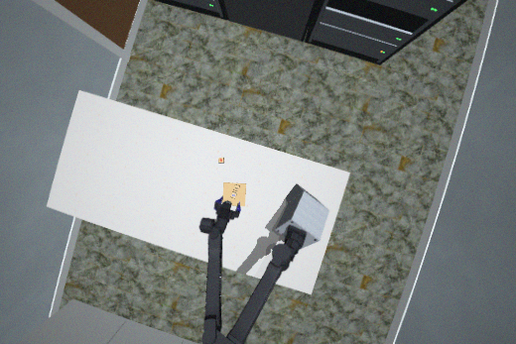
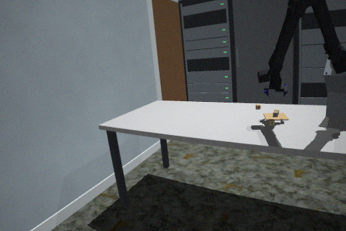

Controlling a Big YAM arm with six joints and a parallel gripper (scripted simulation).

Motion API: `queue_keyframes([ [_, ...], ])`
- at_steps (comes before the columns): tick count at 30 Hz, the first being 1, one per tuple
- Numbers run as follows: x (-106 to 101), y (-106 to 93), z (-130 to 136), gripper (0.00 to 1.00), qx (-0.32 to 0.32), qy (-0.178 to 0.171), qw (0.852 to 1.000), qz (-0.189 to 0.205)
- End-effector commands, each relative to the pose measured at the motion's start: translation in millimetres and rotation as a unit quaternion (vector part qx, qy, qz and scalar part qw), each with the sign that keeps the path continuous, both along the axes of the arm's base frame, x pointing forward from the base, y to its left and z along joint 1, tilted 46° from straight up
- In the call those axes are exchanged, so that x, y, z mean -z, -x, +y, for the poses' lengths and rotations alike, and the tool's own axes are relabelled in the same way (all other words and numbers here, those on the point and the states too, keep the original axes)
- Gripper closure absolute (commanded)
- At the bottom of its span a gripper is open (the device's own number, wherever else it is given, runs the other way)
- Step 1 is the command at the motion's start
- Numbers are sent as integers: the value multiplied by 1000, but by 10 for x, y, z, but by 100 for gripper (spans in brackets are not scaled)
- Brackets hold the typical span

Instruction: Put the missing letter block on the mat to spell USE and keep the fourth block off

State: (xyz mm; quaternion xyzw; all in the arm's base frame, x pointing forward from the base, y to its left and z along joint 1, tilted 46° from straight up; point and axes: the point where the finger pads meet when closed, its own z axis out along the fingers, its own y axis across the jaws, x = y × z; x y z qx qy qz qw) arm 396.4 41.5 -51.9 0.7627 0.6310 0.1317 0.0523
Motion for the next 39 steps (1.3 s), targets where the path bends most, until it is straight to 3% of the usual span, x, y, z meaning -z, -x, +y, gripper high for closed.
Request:
queue_keyframes([
  [1, -61, -48, -90, 0, -1, 3, 1000, -10],
  [39, -55, -34, -73, 0, -2, 3, 1000, -8],
])
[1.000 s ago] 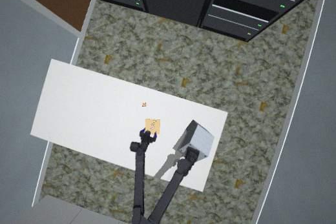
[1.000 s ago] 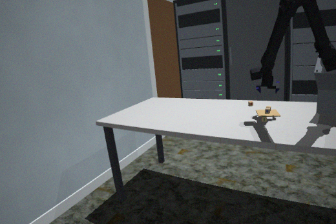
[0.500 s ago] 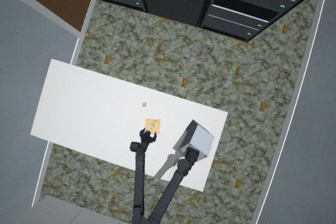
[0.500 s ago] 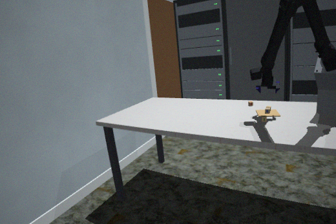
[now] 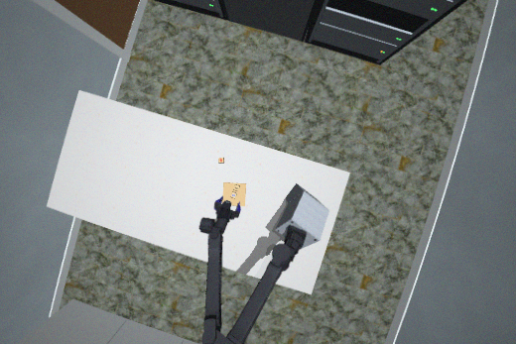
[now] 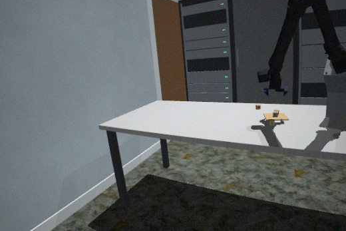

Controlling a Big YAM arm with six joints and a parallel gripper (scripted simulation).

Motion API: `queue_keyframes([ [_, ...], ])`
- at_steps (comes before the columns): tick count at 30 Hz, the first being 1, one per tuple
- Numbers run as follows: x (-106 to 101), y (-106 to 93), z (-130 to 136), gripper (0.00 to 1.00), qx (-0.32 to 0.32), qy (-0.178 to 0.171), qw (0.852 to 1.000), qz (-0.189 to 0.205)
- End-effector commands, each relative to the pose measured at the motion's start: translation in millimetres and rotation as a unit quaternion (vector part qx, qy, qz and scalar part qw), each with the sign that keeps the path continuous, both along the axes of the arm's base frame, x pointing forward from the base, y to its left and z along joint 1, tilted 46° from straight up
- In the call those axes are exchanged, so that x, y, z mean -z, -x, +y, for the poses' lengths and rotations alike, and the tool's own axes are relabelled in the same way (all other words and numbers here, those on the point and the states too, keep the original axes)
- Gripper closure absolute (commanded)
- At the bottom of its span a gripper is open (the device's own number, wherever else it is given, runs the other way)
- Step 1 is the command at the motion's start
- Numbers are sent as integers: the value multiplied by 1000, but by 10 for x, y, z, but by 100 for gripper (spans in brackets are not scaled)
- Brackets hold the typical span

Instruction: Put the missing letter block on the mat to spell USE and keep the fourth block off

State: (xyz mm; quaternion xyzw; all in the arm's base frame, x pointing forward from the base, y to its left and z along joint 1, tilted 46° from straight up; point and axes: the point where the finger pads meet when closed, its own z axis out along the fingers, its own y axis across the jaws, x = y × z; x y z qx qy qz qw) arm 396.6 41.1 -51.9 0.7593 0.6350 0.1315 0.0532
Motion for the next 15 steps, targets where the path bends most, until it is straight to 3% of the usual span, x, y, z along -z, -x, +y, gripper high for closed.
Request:
queue_keyframes([
  [1, -55, -32, -69, 0, 3, 1, 1000, -7],
  [7, -31, -32, -98, 0, 5, 1, 1000, -6],
  [12, 300, 24, -377, 0, 6, 1, 1000, 1],
  [15, 369, 33, -450, 0, 6, 1, 1000, 1],
])
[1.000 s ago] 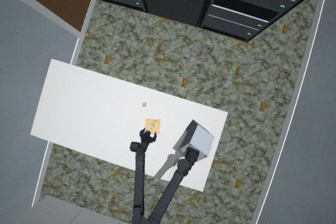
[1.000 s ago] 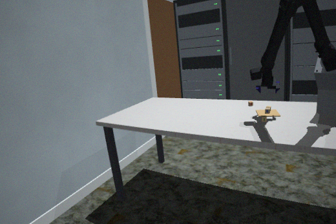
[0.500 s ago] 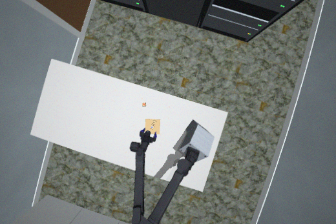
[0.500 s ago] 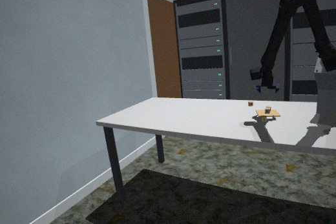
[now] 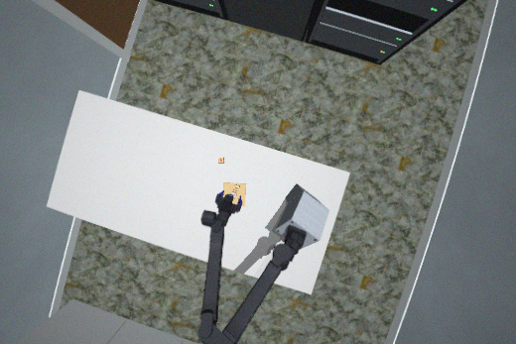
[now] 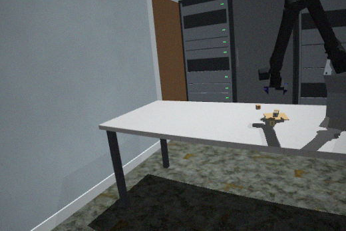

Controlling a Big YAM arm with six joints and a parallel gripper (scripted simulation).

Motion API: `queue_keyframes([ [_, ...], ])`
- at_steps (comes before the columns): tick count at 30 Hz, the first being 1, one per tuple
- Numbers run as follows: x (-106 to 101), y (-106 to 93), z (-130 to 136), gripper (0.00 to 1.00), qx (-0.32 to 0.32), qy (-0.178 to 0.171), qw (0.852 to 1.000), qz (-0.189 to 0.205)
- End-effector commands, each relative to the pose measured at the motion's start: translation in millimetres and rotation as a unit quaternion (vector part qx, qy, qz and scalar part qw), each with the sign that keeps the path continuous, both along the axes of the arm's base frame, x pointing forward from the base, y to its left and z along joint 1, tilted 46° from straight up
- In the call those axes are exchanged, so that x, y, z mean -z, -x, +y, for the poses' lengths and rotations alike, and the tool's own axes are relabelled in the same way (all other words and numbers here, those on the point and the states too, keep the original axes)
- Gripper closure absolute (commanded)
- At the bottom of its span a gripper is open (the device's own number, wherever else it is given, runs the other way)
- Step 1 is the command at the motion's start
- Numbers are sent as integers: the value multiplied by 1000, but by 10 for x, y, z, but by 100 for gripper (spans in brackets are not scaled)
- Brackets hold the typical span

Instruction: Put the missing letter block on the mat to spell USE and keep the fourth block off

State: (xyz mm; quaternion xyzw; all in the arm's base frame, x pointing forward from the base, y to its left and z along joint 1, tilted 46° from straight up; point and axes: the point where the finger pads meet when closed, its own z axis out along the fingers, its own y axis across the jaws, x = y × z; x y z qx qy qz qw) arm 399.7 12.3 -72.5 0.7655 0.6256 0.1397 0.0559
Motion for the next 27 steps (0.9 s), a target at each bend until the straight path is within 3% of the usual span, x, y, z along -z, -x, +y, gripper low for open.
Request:
queue_keyframes([
  [1, 151, 33, -165, 0, -5, 6, 1000, 6],
  [5, 20, -56, -32, 0, -22, 7, 1000, -12],
  [10, 46, -7, -136, 0, -9, 7, 1000, -2],
  [27, 45, -7, -134, 0, -9, 7, 1000, -2],
])
